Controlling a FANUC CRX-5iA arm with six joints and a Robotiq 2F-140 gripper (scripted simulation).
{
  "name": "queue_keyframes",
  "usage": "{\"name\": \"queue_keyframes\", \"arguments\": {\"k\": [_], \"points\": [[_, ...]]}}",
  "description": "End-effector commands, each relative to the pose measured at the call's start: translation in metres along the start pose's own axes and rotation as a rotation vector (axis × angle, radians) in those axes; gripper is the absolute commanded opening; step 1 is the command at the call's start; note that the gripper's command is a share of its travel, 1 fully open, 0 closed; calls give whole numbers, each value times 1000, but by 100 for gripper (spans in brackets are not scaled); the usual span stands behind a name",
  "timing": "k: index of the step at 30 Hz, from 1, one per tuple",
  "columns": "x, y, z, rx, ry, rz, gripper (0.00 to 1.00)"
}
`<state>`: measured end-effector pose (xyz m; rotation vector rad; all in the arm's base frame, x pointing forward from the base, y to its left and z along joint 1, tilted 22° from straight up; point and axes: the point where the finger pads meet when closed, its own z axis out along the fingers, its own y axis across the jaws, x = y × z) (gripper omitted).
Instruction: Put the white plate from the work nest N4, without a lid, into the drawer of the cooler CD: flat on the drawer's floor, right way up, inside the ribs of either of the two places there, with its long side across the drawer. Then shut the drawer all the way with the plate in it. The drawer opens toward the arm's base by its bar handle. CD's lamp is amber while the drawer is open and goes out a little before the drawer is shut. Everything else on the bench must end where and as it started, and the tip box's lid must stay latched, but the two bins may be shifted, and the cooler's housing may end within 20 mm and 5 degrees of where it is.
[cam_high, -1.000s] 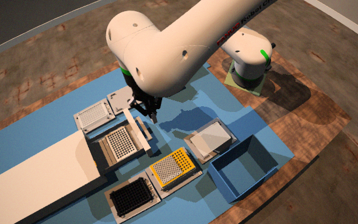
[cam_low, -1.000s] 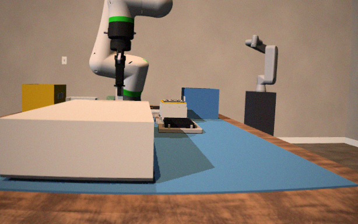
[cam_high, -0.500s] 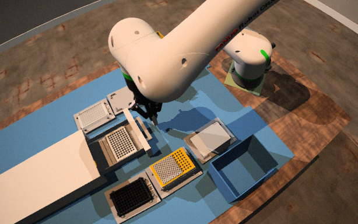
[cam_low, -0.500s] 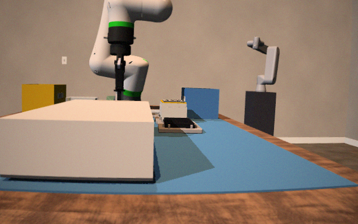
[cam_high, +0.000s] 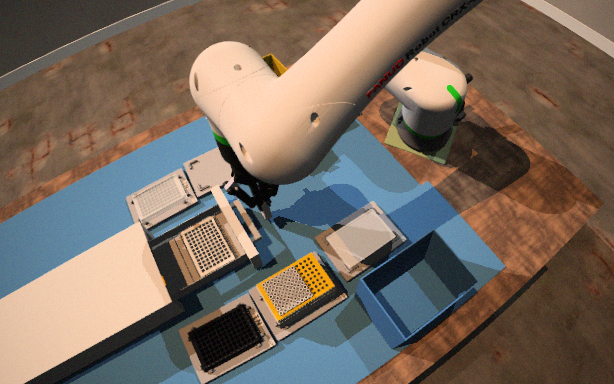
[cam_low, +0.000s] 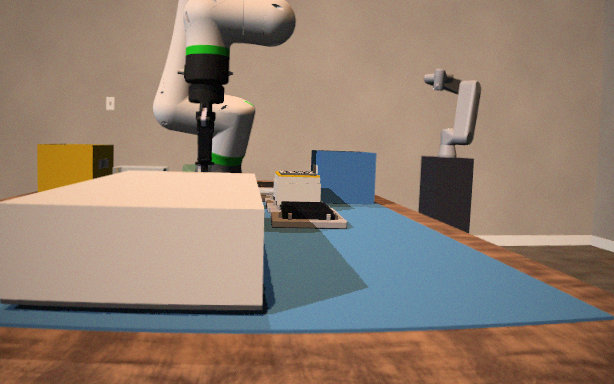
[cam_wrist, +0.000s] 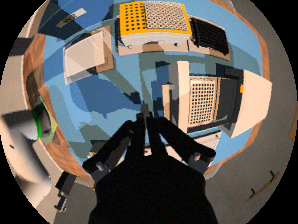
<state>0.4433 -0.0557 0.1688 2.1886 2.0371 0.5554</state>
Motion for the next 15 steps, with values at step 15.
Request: {"name": "queue_keyframes", "arguments": {"k": [15], "points": [[0,0,11,0,0,0,0]]}}
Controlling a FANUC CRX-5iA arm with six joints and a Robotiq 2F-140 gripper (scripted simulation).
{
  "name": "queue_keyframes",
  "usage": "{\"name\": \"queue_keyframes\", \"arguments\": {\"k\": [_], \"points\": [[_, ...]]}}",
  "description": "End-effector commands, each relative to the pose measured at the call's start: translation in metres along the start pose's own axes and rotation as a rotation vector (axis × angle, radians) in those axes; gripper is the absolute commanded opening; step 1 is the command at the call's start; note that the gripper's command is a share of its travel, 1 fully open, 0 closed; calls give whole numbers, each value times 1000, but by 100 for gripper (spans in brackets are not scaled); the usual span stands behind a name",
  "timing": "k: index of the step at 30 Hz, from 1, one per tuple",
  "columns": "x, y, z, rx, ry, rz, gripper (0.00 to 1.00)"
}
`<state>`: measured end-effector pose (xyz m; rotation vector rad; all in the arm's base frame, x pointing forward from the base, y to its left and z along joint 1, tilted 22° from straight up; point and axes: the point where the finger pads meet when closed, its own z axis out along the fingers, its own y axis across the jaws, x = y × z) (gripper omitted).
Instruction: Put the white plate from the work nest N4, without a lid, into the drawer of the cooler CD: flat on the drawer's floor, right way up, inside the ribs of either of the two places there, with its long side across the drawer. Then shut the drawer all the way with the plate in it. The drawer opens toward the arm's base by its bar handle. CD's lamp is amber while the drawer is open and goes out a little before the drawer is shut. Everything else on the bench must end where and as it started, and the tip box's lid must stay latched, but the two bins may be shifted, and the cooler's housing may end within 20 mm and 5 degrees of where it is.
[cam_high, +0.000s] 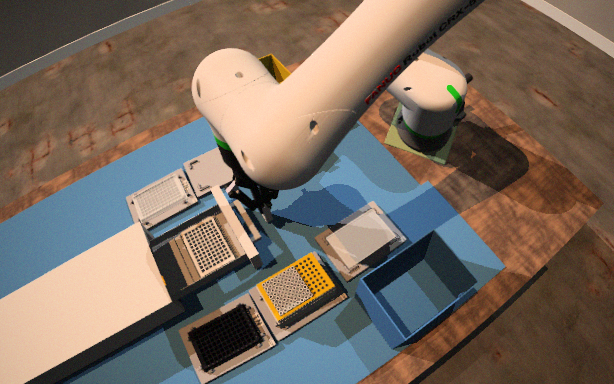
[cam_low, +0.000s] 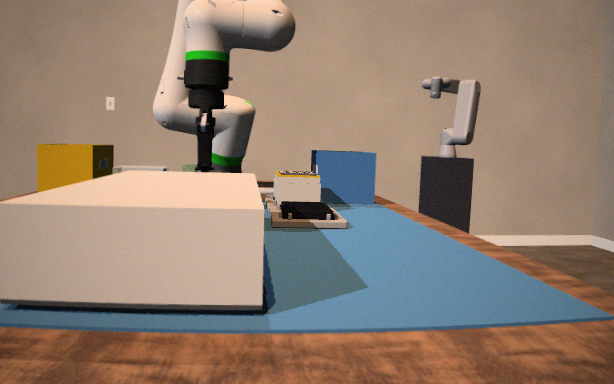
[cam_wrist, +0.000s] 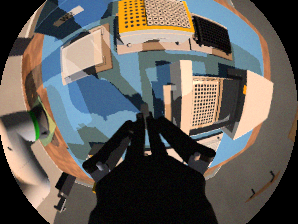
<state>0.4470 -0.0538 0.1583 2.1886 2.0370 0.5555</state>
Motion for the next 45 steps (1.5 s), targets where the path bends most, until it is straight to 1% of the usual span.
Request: {"name": "queue_keyframes", "arguments": {"k": [1,40,45], "points": [[0,0,0,0,0,0,0],[0,0,0,0,0,0,0],[0,7,0,0,0,0,0]]}}
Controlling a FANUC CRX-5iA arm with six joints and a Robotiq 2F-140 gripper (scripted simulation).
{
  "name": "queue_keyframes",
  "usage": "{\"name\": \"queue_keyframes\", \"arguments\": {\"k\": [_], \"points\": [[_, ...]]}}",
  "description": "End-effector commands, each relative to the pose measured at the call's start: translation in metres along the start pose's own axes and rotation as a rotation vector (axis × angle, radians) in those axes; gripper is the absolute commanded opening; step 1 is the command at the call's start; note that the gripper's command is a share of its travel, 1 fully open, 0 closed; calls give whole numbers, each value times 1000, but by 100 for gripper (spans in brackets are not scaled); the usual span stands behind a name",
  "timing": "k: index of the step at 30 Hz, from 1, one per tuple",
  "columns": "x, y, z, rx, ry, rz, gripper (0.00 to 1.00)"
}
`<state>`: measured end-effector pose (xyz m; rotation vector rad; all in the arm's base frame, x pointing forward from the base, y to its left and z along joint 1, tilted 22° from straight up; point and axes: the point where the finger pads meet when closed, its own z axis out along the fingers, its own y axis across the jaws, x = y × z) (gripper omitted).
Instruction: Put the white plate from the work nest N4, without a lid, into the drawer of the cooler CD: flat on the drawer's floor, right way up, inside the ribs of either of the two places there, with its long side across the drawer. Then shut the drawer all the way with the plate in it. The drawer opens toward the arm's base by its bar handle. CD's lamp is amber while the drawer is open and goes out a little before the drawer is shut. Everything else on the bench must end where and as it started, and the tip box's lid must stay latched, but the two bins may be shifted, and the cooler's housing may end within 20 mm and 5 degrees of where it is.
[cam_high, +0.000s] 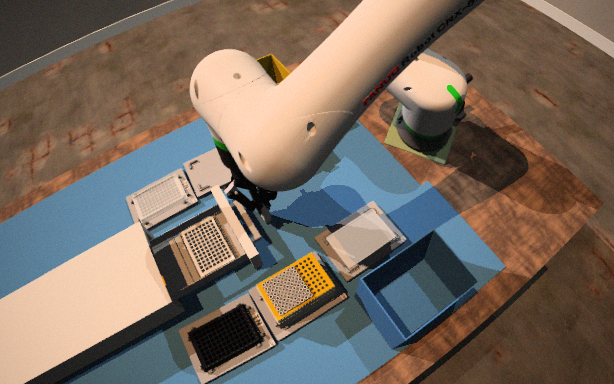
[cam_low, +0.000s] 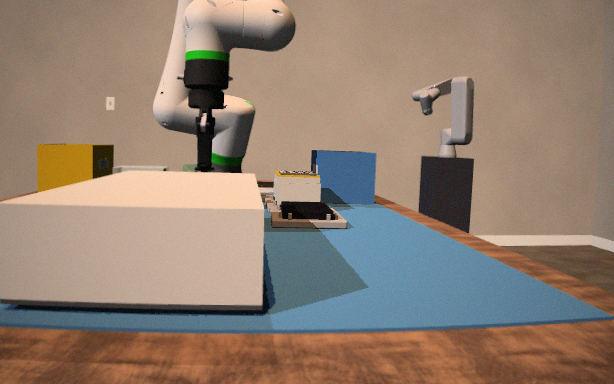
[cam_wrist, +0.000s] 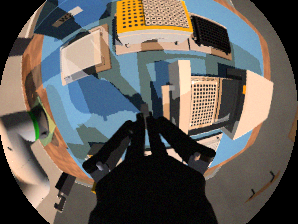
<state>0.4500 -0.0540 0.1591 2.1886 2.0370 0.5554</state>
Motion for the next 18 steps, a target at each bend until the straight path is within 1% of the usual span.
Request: {"name": "queue_keyframes", "arguments": {"k": [1,18], "points": [[0,5,0,0,0,0,0],[0,25,0,0,0,0,0]]}}
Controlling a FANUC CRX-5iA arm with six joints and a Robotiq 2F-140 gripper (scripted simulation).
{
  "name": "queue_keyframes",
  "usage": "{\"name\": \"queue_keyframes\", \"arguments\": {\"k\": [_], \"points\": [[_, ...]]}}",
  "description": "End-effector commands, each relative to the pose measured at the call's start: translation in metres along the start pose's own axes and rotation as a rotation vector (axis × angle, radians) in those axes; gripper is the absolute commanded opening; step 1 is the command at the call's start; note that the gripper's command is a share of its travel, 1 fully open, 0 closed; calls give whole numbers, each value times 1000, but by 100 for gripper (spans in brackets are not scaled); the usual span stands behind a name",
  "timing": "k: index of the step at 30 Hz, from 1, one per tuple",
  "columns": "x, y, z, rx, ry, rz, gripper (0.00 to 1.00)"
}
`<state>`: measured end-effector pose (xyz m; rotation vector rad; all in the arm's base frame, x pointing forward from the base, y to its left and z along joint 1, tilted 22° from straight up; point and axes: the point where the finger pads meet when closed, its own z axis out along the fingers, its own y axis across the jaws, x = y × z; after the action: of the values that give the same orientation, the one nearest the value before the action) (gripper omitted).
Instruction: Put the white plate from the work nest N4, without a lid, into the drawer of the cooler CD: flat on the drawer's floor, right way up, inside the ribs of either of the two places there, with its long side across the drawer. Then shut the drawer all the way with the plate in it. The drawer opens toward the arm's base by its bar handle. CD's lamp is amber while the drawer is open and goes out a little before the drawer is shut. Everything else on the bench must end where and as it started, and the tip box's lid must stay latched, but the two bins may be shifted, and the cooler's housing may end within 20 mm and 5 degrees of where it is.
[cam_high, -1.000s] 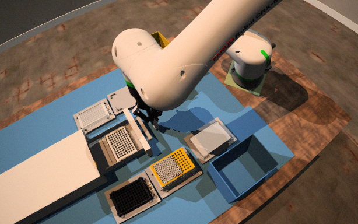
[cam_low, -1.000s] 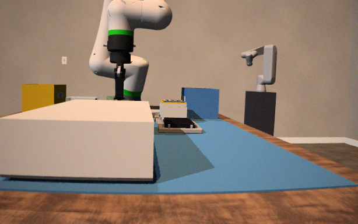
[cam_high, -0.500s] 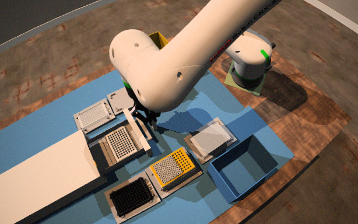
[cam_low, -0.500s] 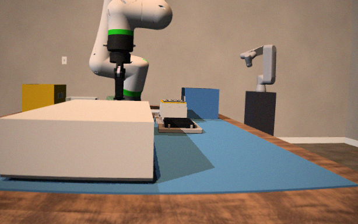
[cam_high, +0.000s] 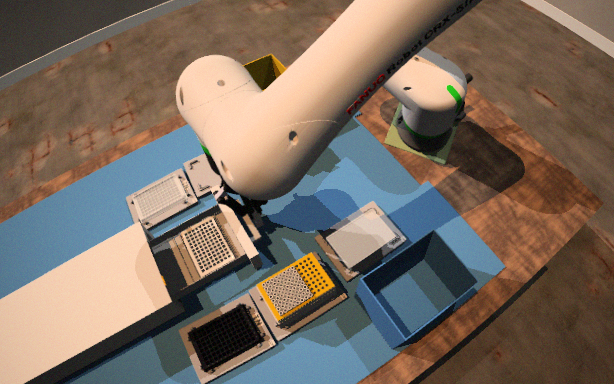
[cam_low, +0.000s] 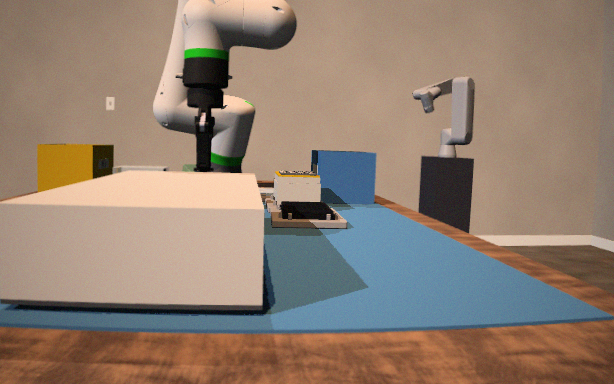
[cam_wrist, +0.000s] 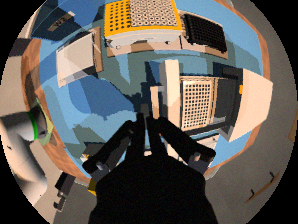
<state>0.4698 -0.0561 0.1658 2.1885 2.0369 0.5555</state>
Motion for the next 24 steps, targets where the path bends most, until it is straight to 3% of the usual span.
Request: {"name": "queue_keyframes", "arguments": {"k": [1,24], "points": [[0,5,0,0,0,0,0],[0,31,0,0,0,0,0]]}}
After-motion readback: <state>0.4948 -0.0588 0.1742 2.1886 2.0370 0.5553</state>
